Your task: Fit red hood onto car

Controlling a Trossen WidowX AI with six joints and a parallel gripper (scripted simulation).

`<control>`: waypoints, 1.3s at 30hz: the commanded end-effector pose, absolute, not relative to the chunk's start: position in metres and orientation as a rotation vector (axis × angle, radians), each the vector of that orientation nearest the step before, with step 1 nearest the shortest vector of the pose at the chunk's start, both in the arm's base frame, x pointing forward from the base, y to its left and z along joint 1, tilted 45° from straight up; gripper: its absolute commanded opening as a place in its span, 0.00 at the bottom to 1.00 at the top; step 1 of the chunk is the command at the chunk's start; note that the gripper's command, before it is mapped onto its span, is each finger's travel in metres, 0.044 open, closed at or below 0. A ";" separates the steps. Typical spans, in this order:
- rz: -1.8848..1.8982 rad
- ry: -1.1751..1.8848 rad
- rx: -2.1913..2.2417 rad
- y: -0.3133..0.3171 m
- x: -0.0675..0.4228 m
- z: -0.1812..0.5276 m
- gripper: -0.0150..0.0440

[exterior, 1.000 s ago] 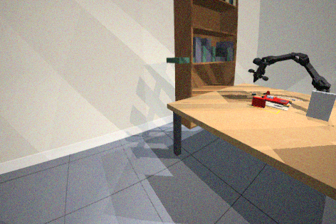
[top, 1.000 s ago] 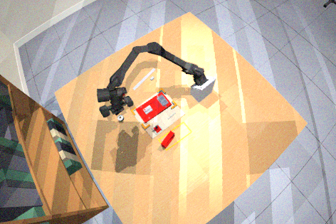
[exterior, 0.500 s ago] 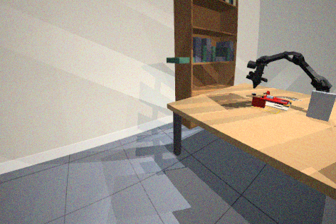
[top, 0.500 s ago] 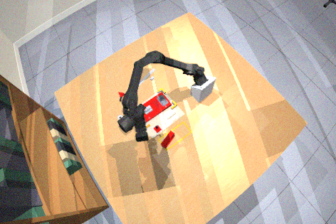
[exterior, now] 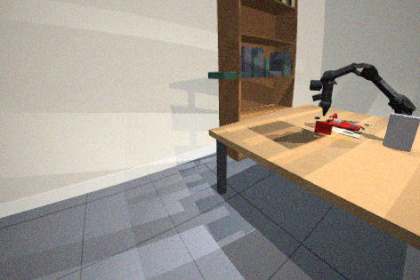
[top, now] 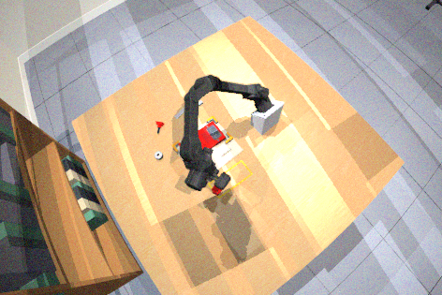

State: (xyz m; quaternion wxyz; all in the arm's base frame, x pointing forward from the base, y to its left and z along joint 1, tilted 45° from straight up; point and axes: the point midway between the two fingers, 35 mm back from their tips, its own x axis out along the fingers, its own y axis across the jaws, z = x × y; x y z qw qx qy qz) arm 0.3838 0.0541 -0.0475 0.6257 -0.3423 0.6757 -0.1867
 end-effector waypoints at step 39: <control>-0.414 1.561 -0.813 0.037 0.378 -0.095 0.25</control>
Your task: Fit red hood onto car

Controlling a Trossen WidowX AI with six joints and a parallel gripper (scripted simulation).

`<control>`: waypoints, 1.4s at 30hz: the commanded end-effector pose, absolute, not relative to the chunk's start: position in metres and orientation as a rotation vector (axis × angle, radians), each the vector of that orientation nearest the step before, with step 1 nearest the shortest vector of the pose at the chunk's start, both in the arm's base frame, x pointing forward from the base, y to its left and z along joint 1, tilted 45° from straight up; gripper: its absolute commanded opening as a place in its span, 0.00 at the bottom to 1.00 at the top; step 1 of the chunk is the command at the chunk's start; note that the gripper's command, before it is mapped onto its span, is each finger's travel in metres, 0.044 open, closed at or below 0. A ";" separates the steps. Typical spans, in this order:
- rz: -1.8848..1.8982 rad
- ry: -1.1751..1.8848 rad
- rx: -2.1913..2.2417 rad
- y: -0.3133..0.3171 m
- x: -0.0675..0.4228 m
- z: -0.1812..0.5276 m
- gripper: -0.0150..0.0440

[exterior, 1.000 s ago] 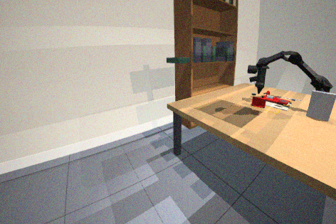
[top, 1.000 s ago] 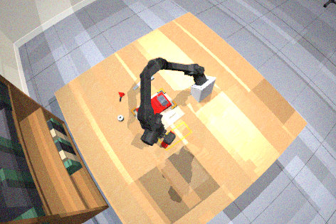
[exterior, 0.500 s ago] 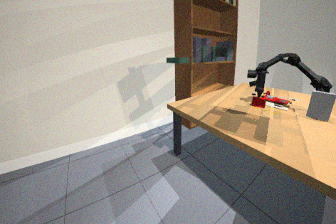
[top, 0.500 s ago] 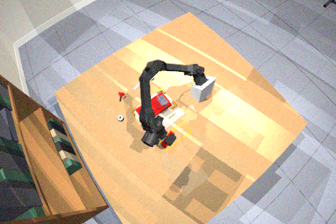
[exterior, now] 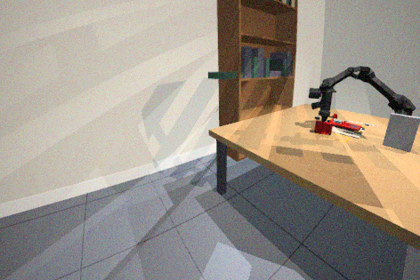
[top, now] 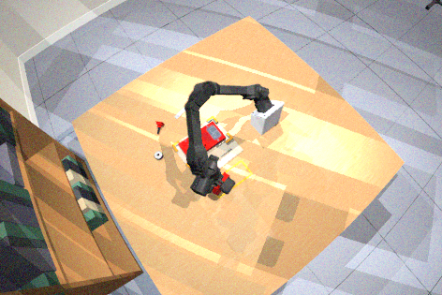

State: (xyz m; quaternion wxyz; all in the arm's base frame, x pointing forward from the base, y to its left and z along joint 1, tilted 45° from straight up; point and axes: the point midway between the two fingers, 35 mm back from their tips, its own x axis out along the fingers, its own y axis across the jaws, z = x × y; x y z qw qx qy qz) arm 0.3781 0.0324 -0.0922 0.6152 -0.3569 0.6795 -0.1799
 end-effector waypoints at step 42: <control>-0.411 1.562 -0.810 0.084 0.369 -0.102 0.25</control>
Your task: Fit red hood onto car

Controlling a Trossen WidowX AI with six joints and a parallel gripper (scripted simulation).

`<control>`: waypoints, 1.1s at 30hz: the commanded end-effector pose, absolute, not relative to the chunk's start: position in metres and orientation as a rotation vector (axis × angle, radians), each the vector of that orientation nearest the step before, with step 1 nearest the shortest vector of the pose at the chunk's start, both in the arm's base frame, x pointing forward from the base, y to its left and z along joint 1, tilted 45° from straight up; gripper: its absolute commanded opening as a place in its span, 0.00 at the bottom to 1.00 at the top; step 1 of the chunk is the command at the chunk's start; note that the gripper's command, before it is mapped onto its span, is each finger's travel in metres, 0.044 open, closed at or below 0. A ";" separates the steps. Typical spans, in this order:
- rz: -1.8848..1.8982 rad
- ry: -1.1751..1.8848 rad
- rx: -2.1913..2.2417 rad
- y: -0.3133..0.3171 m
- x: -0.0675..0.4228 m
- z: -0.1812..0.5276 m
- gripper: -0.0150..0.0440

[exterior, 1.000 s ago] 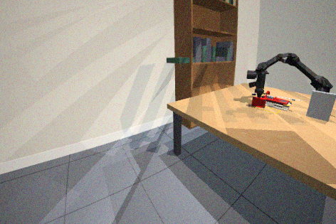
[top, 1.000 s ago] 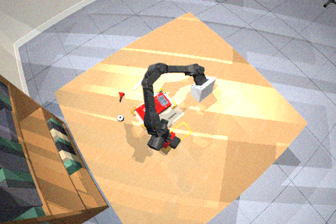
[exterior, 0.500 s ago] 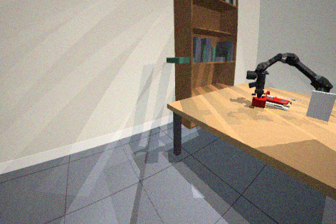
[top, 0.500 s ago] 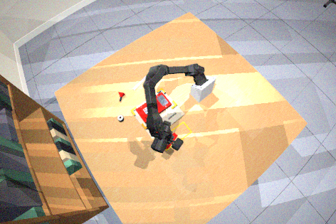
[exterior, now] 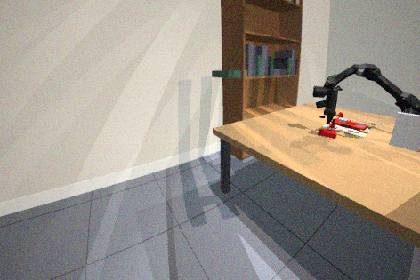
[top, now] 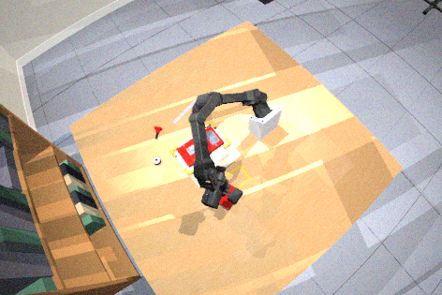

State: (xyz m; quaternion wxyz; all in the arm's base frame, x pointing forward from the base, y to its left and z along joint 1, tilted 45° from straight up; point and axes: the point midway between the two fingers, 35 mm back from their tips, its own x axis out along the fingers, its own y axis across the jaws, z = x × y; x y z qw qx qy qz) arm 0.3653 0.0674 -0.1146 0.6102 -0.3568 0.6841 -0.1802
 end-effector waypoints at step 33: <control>-0.406 1.558 -0.816 0.113 0.359 -0.098 0.43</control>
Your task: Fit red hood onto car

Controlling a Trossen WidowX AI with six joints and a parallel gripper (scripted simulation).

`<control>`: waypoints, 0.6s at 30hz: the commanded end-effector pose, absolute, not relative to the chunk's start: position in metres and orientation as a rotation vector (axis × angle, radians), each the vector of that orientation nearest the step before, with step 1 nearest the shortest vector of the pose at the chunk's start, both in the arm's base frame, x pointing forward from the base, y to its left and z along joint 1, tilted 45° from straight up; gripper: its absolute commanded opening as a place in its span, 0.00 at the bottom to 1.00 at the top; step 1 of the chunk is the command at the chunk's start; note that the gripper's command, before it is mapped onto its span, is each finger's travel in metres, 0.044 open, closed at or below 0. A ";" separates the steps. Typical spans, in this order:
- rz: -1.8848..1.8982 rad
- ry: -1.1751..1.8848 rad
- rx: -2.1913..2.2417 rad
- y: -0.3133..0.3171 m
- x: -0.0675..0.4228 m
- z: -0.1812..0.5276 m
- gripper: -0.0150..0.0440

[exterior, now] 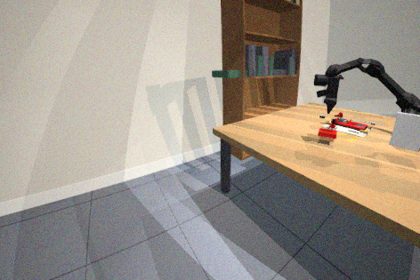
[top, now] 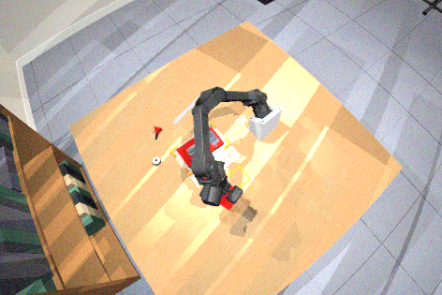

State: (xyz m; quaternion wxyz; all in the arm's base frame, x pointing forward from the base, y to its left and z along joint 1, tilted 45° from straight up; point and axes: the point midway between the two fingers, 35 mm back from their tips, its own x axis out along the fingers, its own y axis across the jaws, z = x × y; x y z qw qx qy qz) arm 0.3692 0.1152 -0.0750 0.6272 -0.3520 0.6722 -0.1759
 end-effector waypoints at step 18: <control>-0.409 1.563 -0.813 0.106 0.350 -0.131 1.00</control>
